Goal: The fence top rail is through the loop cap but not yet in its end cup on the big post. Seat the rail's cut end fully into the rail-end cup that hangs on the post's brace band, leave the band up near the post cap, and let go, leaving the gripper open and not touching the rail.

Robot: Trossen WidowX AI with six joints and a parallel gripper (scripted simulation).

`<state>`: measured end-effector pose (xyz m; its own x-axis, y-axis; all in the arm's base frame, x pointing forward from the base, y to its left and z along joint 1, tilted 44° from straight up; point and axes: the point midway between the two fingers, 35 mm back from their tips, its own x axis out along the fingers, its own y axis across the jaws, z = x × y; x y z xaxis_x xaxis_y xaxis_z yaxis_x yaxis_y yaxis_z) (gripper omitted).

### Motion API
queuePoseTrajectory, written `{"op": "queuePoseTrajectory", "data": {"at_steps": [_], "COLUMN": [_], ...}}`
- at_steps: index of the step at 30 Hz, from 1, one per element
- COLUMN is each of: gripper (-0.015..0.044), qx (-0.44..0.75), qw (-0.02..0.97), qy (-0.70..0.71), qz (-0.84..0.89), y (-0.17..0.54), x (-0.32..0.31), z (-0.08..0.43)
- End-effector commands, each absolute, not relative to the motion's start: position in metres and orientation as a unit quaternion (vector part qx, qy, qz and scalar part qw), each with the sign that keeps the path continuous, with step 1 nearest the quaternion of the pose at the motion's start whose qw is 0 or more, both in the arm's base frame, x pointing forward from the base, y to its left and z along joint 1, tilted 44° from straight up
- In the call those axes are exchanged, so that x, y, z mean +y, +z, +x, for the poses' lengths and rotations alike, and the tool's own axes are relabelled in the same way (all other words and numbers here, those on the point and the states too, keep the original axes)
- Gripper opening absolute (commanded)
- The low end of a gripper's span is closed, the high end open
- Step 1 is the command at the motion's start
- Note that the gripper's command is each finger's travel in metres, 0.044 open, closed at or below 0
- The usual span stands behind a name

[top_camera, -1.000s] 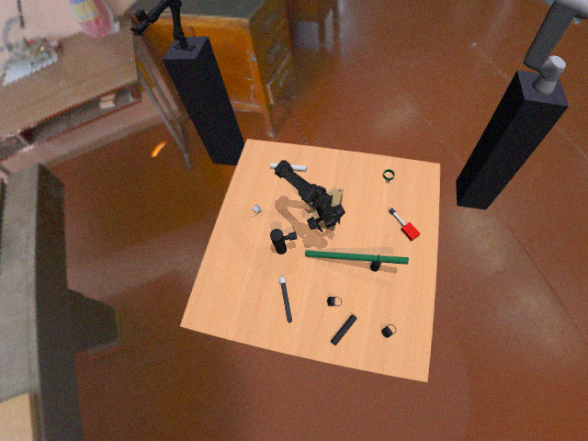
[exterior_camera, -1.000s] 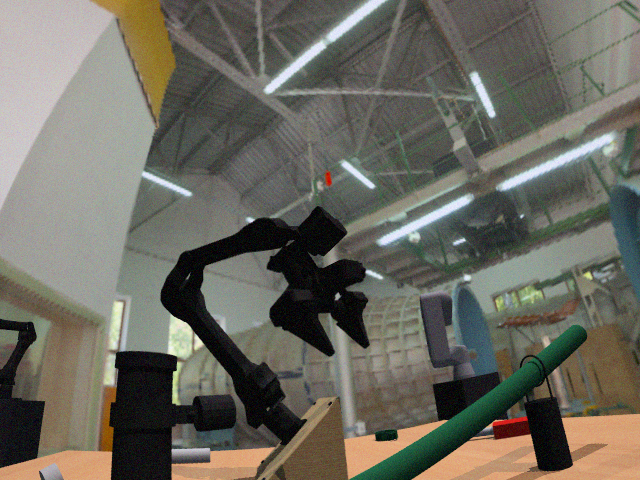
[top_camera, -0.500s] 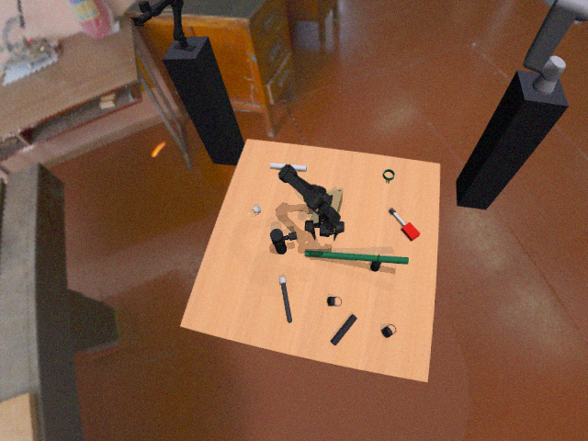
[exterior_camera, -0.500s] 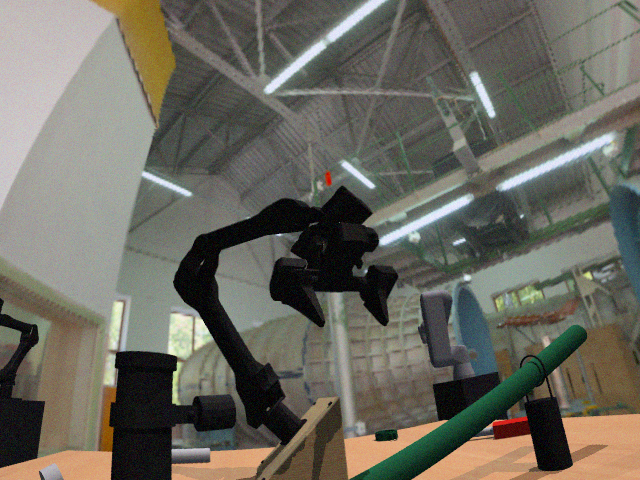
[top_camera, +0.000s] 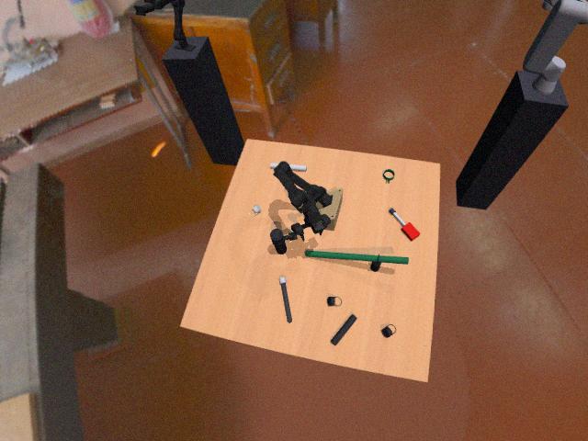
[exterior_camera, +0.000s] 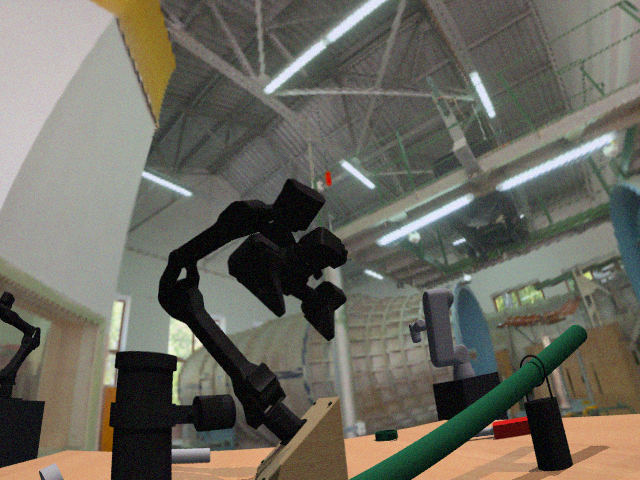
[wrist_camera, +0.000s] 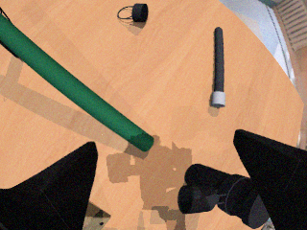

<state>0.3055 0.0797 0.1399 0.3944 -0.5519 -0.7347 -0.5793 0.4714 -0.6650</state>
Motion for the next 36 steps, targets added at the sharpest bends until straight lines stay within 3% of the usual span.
{"op": "queuePoseTrajectory", "data": {"at_steps": [1,16,36], "gripper": [0.0440,0.0440,0.0440], "qx": [0.528,0.421,0.419], "qw": [0.499,0.253,0.250], "qy": [0.182,0.361,0.363], "qz": [-0.663,-0.793,-0.794], "y": [0.172,0.203,0.199], "x": [0.034,-0.014,-0.018], "z": [0.284,0.247,0.247]}}
